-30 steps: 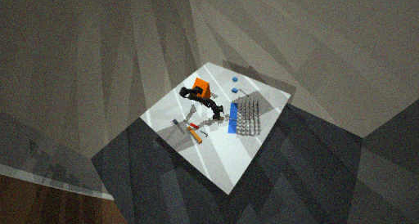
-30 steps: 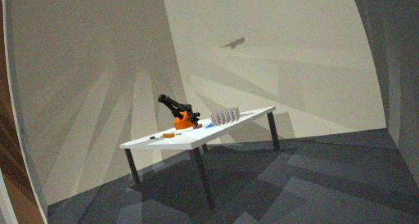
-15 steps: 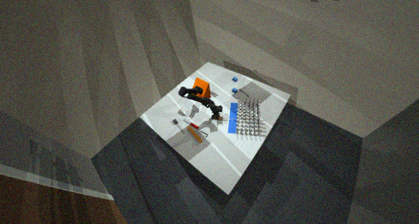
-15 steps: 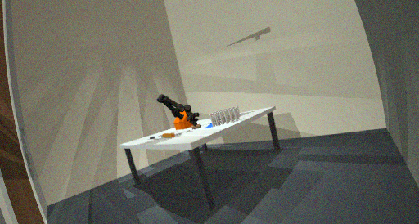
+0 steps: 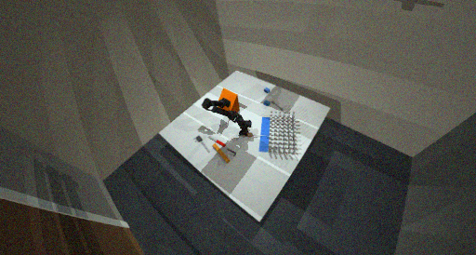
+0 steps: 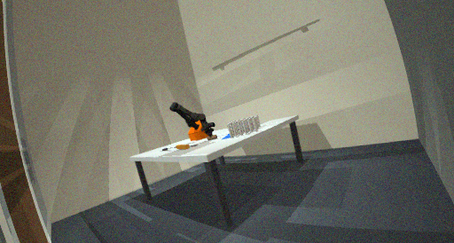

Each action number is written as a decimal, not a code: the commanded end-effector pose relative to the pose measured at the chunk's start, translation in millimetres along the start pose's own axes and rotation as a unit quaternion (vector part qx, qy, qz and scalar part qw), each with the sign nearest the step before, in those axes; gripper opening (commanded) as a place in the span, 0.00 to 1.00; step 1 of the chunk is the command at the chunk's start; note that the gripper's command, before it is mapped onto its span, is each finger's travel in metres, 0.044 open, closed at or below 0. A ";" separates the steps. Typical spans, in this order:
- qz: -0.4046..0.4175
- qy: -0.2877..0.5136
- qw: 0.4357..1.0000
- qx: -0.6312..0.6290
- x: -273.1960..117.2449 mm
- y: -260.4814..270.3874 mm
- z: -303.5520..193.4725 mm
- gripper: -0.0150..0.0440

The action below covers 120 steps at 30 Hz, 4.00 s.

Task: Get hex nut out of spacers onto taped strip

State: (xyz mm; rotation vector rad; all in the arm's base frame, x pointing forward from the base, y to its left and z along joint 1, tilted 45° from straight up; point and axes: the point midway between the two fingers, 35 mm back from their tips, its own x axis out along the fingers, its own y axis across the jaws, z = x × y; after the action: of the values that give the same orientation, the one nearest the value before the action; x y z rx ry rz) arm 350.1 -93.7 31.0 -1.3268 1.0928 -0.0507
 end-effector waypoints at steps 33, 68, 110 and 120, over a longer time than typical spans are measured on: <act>-0.001 0.000 1.000 -0.001 -8.3 -0.7 -22.0 0.25; -0.002 0.001 1.000 0.002 -27.1 -8.6 -13.6 0.25; 0.002 0.000 1.000 0.003 -160.3 -44.3 1.7 0.25; 0.055 -0.045 0.992 -0.109 -149.9 -16.9 49.5 0.25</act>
State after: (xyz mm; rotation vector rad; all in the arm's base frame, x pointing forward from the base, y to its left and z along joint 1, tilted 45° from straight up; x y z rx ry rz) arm 304.4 6.2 133.8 -1.4008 1.1276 0.1163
